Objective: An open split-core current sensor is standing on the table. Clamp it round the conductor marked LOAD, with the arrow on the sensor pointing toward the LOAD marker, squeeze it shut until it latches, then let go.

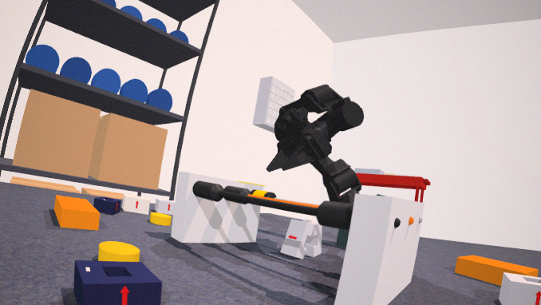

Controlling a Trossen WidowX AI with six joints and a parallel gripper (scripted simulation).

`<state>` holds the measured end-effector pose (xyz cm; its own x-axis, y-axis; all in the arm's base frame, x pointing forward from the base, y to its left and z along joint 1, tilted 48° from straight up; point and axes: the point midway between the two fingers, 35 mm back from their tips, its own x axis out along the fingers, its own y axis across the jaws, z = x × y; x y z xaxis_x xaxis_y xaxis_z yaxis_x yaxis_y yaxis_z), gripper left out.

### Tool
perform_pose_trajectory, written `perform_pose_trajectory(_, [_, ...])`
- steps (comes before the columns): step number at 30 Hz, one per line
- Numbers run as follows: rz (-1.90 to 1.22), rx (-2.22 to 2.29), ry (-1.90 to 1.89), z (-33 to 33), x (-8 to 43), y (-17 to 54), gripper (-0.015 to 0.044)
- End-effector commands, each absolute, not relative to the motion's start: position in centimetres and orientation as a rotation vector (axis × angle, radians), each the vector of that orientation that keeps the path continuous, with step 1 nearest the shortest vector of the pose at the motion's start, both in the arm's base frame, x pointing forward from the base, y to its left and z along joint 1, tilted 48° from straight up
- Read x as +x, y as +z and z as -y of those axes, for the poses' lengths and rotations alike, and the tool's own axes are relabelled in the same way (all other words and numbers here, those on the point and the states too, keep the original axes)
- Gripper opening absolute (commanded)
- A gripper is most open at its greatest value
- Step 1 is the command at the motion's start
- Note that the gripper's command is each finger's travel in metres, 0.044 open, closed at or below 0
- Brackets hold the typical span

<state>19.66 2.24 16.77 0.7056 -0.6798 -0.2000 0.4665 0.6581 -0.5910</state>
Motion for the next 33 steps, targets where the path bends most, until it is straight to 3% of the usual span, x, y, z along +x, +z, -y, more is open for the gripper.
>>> perform_pose_trajectory(1, [-0.402, -0.567, -0.659, -2.4, 19.7, 17.1, 0.0440])
perform_pose_trajectory(17, [-0.402, -0.567, -0.659, -2.4, 19.7, 17.1, 0.0440])
perform_pose_trajectory(18, [-0.415, -0.571, -0.662, -2.4, 19.7, 16.9, 0.0414])
perform_pose_trajectory(22, [-0.708, -0.642, -0.666, -3.4, 20.0, 12.9, 0.0324])
perform_pose_trajectory(27, [-1.074, -0.690, -0.515, -6.1, 20.7, 7.3, 0.0324])
perform_pose_trajectory(33, [-1.086, -0.691, -0.506, -6.2, 20.8, 7.1, 0.0324])
